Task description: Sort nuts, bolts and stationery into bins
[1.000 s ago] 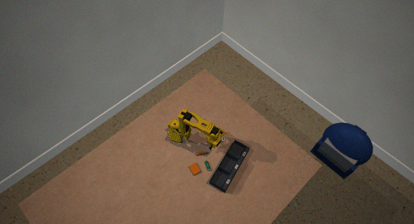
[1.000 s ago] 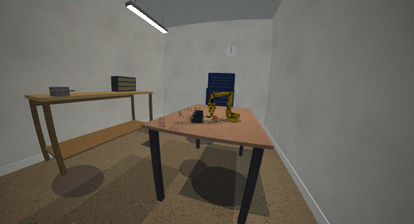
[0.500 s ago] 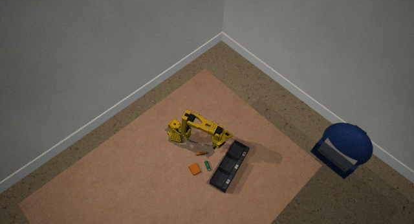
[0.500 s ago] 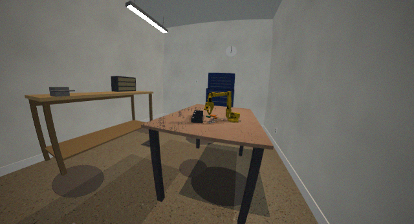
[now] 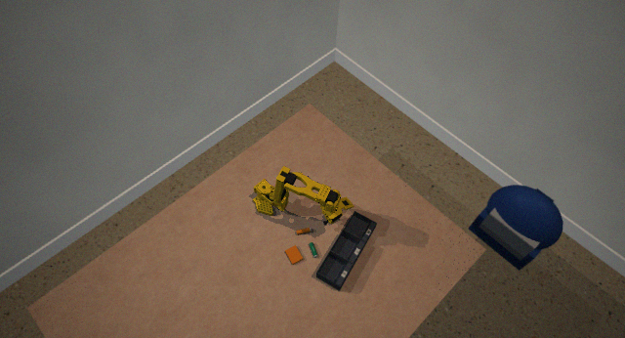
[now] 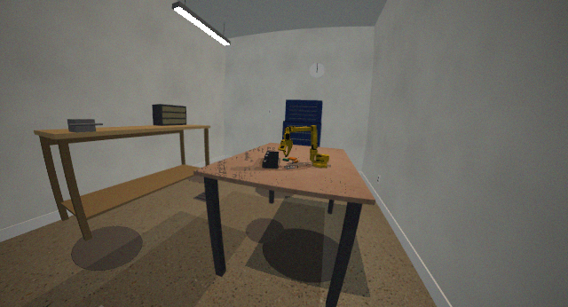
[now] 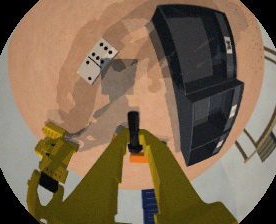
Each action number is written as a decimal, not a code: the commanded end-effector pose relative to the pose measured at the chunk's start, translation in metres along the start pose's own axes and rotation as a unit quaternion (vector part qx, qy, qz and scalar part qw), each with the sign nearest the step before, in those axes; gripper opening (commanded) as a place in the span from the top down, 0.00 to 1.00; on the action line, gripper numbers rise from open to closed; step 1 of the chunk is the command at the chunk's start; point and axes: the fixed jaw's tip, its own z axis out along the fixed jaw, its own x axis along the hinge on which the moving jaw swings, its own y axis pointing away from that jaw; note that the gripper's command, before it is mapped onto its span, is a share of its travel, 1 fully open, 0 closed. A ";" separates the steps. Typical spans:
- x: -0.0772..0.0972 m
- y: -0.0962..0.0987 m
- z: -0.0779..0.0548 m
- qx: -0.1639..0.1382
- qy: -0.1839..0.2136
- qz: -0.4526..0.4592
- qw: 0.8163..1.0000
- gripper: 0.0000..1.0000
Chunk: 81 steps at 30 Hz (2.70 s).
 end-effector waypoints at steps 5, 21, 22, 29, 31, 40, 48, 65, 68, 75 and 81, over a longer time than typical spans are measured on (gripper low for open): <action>-0.012 -0.009 -0.010 0.022 -0.016 0.042 0.999 1.00; -0.029 -0.022 -0.016 0.033 -0.031 0.145 0.988 1.00; -0.029 -0.022 -0.016 0.034 -0.031 0.147 0.988 1.00; -0.030 -0.022 -0.016 0.034 -0.031 0.148 0.988 1.00; -0.030 -0.023 -0.016 0.034 -0.032 0.151 0.987 1.00; -0.039 -0.030 -0.016 0.044 -0.046 0.206 0.977 1.00; -0.049 -0.038 -0.017 0.051 -0.062 0.261 0.962 1.00; -0.056 -0.043 -0.017 0.056 -0.076 0.302 0.949 1.00; -0.058 -0.045 -0.017 0.057 -0.079 0.312 0.945 1.00; -0.067 -0.053 -0.017 0.061 -0.096 0.362 0.925 1.00; -0.073 -0.058 -0.018 0.062 -0.109 0.396 0.910 1.00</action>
